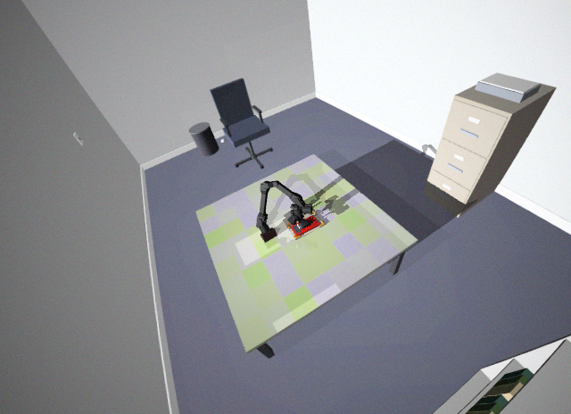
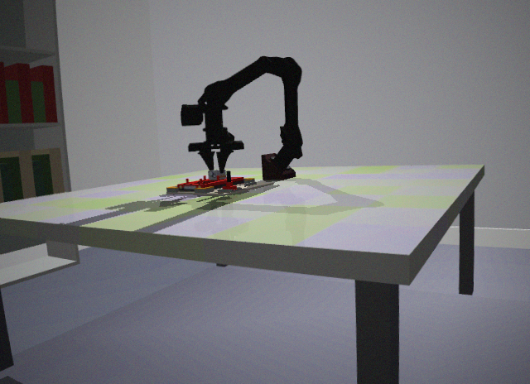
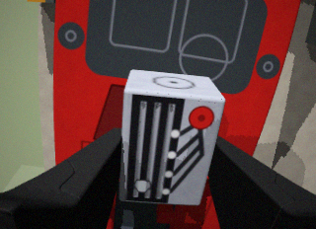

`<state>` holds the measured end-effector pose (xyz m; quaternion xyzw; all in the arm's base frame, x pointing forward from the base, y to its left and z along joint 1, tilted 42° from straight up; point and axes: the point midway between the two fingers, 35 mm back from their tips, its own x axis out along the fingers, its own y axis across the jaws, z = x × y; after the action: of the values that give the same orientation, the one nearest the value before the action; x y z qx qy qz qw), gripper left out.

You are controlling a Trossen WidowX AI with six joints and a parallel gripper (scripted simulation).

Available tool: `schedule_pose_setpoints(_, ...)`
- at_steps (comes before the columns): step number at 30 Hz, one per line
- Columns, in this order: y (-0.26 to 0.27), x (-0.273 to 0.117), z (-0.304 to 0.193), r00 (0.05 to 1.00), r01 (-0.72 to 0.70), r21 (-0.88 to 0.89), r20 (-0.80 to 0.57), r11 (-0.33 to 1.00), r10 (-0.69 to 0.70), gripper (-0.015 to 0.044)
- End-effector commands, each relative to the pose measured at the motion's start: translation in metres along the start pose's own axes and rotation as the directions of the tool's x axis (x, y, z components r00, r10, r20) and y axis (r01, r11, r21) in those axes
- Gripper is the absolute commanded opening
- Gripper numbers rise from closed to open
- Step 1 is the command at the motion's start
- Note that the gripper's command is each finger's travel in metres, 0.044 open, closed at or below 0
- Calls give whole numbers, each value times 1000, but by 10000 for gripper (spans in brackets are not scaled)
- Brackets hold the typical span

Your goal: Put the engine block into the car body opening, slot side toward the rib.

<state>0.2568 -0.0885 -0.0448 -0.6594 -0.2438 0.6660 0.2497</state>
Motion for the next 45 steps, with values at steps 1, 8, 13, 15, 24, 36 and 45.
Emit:
schedule_pose_setpoints(1,5,-9,-5,999,-43,-29,-21,999,42,0)
schedule_pose_setpoints(8,7,-24,-7,999,-48,-30,-21,998,47,0)
schedule_pose_setpoints(13,7,-40,-8,999,-41,-23,-16,999,41,0)
schedule_pose_setpoints(15,7,-46,-8,999,-38,-21,-14,999,38,0)
schedule_pose_setpoints(24,7,-74,-7,1000,-24,-9,-6,1000,24,0)
schedule_pose_setpoints(36,2,-112,-2,1000,-1,5,3,1000,1,0)
schedule_pose_setpoints(45,1,-122,-1,1000,6,-44,6,999,-6,0)
